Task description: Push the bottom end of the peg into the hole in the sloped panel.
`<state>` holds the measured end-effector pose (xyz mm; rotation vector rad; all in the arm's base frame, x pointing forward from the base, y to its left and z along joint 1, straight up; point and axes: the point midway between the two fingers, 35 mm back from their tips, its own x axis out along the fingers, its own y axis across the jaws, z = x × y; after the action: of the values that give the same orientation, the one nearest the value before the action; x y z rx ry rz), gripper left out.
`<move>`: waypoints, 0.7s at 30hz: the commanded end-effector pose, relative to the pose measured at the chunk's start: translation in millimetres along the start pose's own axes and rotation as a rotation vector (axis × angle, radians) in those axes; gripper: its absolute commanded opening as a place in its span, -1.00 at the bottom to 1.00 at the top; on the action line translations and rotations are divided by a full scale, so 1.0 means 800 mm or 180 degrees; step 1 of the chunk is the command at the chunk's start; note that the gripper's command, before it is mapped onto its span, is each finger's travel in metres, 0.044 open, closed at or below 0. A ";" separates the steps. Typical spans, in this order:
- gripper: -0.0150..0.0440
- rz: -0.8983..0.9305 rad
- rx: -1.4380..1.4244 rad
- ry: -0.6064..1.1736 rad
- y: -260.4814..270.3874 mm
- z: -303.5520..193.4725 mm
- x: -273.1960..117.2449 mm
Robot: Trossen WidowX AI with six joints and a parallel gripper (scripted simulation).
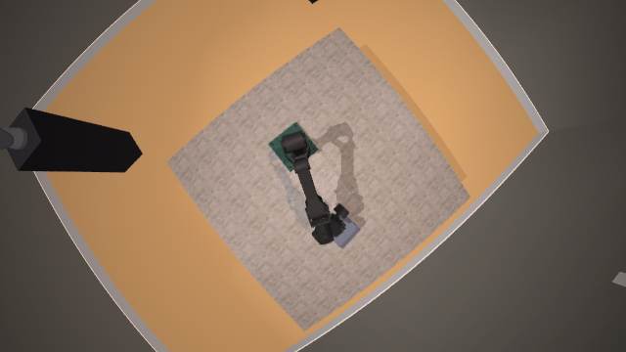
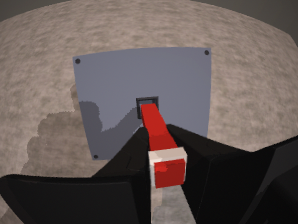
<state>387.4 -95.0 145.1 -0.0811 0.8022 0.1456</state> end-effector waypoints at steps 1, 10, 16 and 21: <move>-0.49 -0.0010 0.0015 0.0010 -0.001 -0.002 0.008; -0.49 0.0000 0.0000 0.0000 0.000 0.000 0.003; -0.49 0.0000 0.0000 0.0000 0.000 0.000 0.003; -0.49 0.0000 0.0000 0.0000 0.000 -0.001 0.004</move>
<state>389.2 -95.1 143.1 -0.0811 0.8011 0.1449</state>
